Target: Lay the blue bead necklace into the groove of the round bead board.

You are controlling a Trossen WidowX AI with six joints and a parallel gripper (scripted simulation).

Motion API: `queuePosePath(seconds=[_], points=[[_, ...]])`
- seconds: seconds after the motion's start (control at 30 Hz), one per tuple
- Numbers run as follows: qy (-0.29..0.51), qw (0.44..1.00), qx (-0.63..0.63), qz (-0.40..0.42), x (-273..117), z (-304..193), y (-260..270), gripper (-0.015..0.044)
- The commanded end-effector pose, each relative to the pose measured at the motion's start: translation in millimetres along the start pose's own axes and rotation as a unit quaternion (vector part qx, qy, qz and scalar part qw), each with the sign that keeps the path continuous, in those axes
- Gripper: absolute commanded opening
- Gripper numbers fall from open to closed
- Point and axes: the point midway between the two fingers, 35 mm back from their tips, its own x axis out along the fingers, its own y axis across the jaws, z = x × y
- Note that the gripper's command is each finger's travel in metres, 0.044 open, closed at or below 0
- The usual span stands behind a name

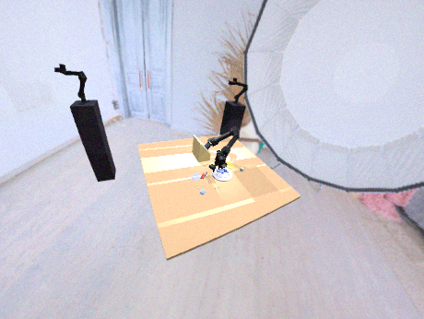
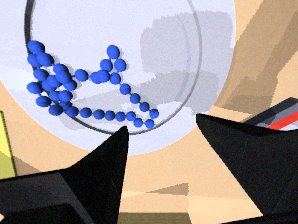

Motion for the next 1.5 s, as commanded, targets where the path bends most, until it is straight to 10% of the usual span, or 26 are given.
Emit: queuePosePath(seconds=[0.0, 0.97, 1.37, 1.47], points=[[0.001, 1.000, 0.000, 0.001, 0, 0, 0, 0.0440], [0.004, 1.000, -0.002, 0.004, -2, 0, 0, 0.0440], [0.003, 0.953, -0.303, 0.005, -30, 26, 71, 0.0125], [0.002, 0.940, -0.342, 0.006, -34, 27, 81, 0.0120]])
